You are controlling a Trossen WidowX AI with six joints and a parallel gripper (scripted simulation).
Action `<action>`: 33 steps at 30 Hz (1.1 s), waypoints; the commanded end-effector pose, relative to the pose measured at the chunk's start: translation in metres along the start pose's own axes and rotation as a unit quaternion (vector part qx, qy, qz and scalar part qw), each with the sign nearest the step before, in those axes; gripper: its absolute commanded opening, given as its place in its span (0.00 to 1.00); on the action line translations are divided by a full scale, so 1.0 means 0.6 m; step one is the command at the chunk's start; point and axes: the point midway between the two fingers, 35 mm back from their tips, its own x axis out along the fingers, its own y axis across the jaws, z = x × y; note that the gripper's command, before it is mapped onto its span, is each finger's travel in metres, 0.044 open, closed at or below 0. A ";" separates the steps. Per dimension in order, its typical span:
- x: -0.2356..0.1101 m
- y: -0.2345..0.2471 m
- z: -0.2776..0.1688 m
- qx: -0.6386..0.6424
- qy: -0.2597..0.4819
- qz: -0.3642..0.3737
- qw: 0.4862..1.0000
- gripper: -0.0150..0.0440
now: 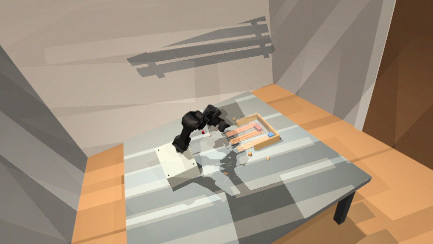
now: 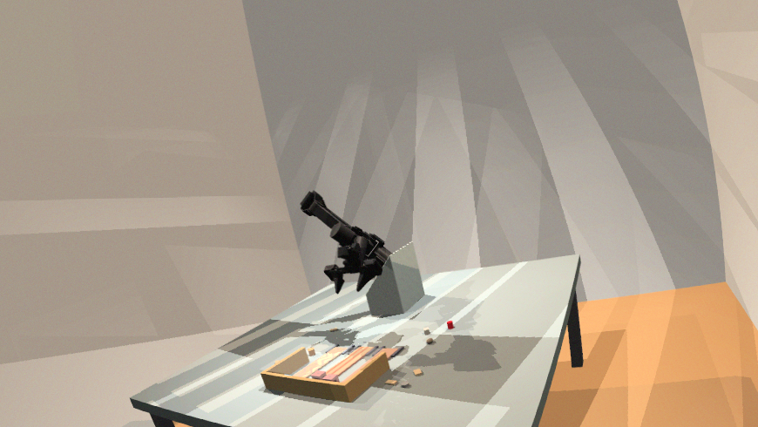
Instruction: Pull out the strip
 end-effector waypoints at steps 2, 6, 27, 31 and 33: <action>0.053 0.021 -0.001 0.028 0.069 0.011 0.997 0.67; 0.099 0.034 -0.013 0.047 0.152 0.013 0.987 0.49; 0.188 0.023 -0.074 0.077 0.441 -0.042 0.893 0.25; 0.188 0.023 -0.075 0.077 0.441 -0.042 0.893 0.25; 0.188 0.023 -0.075 0.077 0.441 -0.042 0.893 0.25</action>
